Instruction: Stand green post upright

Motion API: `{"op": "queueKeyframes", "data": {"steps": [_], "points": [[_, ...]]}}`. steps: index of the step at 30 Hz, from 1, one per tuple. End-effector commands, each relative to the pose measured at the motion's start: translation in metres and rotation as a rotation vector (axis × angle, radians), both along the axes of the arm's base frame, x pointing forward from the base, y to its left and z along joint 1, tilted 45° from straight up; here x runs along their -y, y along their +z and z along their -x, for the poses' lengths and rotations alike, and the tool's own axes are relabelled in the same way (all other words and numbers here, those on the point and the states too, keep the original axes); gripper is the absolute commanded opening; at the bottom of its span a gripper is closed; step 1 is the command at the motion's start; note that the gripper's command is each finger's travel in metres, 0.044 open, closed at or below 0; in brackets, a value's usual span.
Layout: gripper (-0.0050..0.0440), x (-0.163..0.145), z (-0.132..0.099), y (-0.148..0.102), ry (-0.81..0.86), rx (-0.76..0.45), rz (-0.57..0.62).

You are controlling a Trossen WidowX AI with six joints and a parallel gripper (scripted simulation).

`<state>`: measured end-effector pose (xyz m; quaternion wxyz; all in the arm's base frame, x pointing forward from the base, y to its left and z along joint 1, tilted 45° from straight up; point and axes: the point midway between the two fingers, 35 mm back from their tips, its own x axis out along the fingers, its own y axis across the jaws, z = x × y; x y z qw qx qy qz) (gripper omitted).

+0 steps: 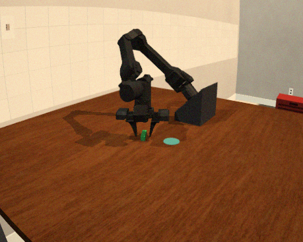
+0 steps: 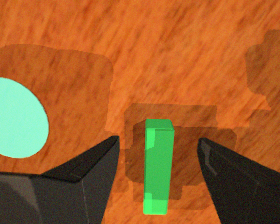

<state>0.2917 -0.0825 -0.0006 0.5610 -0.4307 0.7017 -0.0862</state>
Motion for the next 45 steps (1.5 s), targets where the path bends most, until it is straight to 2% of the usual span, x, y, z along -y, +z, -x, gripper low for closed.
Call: {"op": "queueKeyframes", "data": {"steps": [1,8,12,14,29,34,45], "points": [[0.0233,0.005,0.001,-0.003,-0.001,0.0,0.005],[0.0233,0.008,0.0,-0.004,-0.001,0.007,0.004],[0.0137,0.006,-0.003,-0.002,-0.001,0.018,0.001],[0.0137,0.006,-0.003,-0.002,-0.001,0.018,0.001],[0.0037,0.006,-0.003,-0.002,-0.001,0.018,0.001],[0.0022,0.007,0.0,-0.003,-0.002,0.01,0.003],[0.0022,-0.017,-0.011,0.02,0.0,0.033,-0.01]]}}
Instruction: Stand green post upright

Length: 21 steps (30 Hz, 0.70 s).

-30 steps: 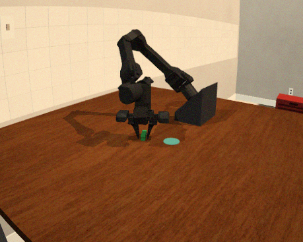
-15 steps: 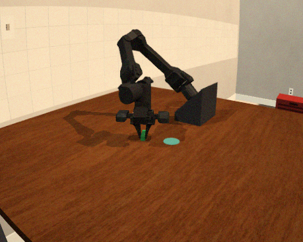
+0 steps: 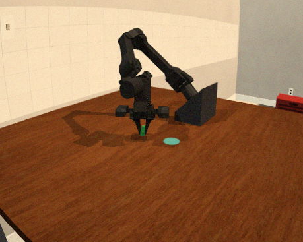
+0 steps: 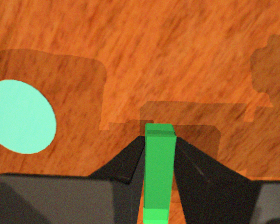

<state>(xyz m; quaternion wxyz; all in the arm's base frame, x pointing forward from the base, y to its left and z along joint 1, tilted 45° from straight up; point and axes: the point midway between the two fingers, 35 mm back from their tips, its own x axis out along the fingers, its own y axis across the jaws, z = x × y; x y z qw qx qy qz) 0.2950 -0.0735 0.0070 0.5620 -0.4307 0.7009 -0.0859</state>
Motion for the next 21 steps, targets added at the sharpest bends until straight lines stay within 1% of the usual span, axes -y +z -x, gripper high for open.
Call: {"op": "queueKeyframes", "data": {"steps": [1,4,18,21], "points": [[0.0022,-0.011,-0.008,0.015,-0.001,0.031,-0.01],[0.0022,-0.013,-0.008,0.015,-0.001,0.025,-0.01],[0.0022,-0.046,-0.007,0.048,-0.001,0.024,-0.013],[0.0022,-0.049,-0.007,0.05,-0.001,0.024,-0.012]]}}
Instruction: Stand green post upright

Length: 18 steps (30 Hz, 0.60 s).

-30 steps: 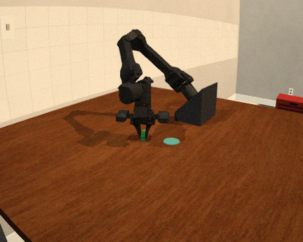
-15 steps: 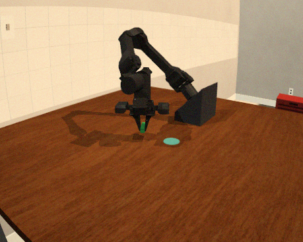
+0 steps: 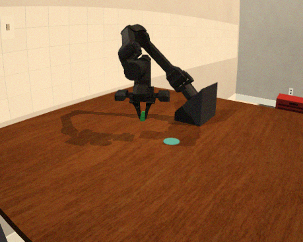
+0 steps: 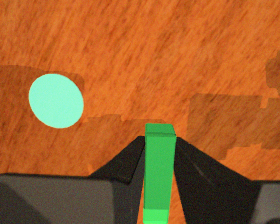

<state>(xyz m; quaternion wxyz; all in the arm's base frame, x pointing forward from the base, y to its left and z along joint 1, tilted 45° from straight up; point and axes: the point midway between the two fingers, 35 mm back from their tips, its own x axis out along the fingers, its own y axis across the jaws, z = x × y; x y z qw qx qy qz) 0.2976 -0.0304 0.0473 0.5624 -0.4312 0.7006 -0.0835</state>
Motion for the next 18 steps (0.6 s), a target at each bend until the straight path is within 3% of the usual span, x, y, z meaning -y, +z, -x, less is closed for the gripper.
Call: {"op": "queueKeyframes", "data": {"steps": [1,12,18], "points": [[0.0022,-0.008,-0.004,0.013,-0.005,0.025,-0.009],[0.0022,-0.029,0.002,0.04,-0.007,0.034,-0.01],[0.0022,-0.03,0.004,0.034,0.0,0.003,-0.001]]}}
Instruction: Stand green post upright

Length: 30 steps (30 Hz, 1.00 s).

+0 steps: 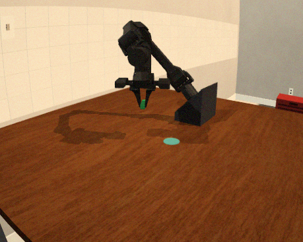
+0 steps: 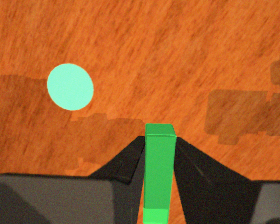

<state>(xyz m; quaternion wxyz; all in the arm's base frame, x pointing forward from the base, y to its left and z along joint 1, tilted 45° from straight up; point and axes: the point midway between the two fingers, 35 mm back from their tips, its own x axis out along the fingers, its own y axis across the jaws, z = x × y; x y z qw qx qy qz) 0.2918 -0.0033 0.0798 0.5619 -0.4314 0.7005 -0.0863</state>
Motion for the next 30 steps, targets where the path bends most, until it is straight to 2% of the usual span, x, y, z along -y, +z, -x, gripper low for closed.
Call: {"op": "queueKeyframes", "data": {"steps": [1,30], "points": [[0.0022,-0.004,0.0,0.0,0.014,-0.011,-0.006],[0.0022,-0.07,0.038,-0.044,0.39,-0.388,-0.006]]}}
